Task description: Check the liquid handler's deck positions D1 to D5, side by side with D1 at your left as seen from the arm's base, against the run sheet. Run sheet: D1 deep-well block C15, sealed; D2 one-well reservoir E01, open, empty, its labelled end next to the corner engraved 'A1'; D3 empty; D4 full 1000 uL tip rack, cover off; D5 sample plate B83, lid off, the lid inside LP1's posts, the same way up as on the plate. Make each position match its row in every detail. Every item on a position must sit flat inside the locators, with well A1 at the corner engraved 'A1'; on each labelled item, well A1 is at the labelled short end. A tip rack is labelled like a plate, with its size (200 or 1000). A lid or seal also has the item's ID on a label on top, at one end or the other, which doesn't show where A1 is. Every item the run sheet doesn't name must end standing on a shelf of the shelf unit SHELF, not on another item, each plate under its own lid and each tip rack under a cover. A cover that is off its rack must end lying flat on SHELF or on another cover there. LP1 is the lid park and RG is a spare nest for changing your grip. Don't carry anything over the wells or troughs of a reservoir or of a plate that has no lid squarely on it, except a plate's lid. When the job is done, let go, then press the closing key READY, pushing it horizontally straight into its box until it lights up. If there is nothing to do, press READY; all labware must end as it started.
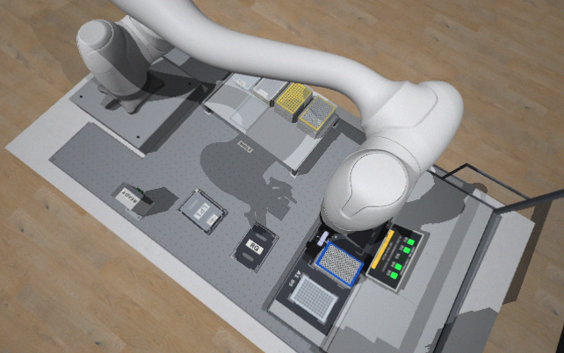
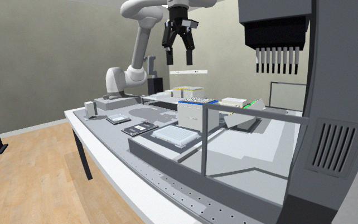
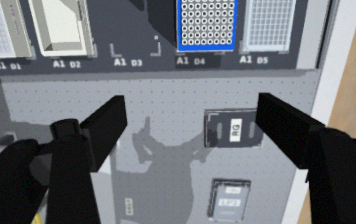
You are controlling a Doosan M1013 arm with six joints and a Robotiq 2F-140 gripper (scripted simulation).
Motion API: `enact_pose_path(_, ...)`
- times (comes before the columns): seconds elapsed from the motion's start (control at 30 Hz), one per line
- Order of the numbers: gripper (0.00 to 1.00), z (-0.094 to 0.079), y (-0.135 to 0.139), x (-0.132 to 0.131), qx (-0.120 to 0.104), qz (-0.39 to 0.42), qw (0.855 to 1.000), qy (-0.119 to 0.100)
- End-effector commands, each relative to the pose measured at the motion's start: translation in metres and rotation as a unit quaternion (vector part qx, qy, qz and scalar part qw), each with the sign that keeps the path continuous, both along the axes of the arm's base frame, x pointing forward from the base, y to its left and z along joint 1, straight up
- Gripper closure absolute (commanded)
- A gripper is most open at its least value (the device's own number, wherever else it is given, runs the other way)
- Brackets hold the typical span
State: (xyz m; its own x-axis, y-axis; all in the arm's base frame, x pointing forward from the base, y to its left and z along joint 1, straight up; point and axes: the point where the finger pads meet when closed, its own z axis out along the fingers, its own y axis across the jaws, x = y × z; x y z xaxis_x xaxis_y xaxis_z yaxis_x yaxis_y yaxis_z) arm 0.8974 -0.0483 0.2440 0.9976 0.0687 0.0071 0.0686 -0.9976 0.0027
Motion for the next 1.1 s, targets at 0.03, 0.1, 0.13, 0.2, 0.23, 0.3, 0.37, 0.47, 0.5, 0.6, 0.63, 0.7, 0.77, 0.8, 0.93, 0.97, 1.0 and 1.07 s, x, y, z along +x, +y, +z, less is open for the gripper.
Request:
enact_pose_path(0.03, 0.21, 0.001, -0.018, 0.014, 0.0, 0.0, 1.0, -0.001)
enact_pose_path(0.1, 0.21, 0.002, -0.026, 0.02, 0.0, 0.0, 1.0, -0.001)
enact_pose_path(0.13, 0.21, 0.002, -0.03, 0.023, 0.0, 0.0, 1.0, -0.001)
enact_pose_path(0.2, 0.21, 0.002, -0.038, 0.029, 0.0, 0.0, 1.0, -0.001)
enact_pose_path(0.23, 0.21, 0.002, -0.042, 0.032, 0.0, 0.0, 1.0, -0.001)
enact_pose_path(0.3, 0.21, 0.002, -0.042, 0.032, 0.0, 0.0, 1.0, -0.001)
enact_pose_path(0.37, 0.21, 0.002, -0.05, 0.038, 0.0, 0.0, 1.0, -0.001)
enact_pose_path(0.47, 0.21, 0.002, -0.062, 0.047, 0.0, 0.0, 1.0, -0.001)
enact_pose_path(0.5, 0.21, 0.002, -0.066, 0.05, 0.0, 0.0, 1.0, -0.001)
enact_pose_path(0.6, 0.21, 0.002, -0.077, 0.059, 0.0, 0.0, 1.0, -0.001)
enact_pose_path(0.63, 0.21, 0.002, -0.081, 0.062, 0.0, 0.0, 1.0, -0.001)
enact_pose_path(0.7, 0.21, 0.002, -0.089, 0.068, 0.0, 0.0, 1.0, -0.001)
enact_pose_path(0.77, 0.21, 0.002, -0.097, 0.074, 0.0, 0.0, 1.0, -0.001)
enact_pose_path(0.8, 0.21, 0.002, -0.101, 0.077, 0.0, 0.0, 1.0, -0.001)
enact_pose_path(0.93, 0.21, 0.002, -0.109, 0.083, 0.0, 0.0, 1.0, -0.001)
enact_pose_path(0.97, 0.21, 0.002, -0.113, 0.086, 0.0, 0.0, 1.0, -0.001)
enact_pose_path(1.0, 0.21, 0.002, -0.117, 0.089, 0.0, 0.0, 1.0, -0.001)
enact_pose_path(1.07, 0.21, 0.002, -0.125, 0.095, 0.0, 0.0, 1.0, -0.001)
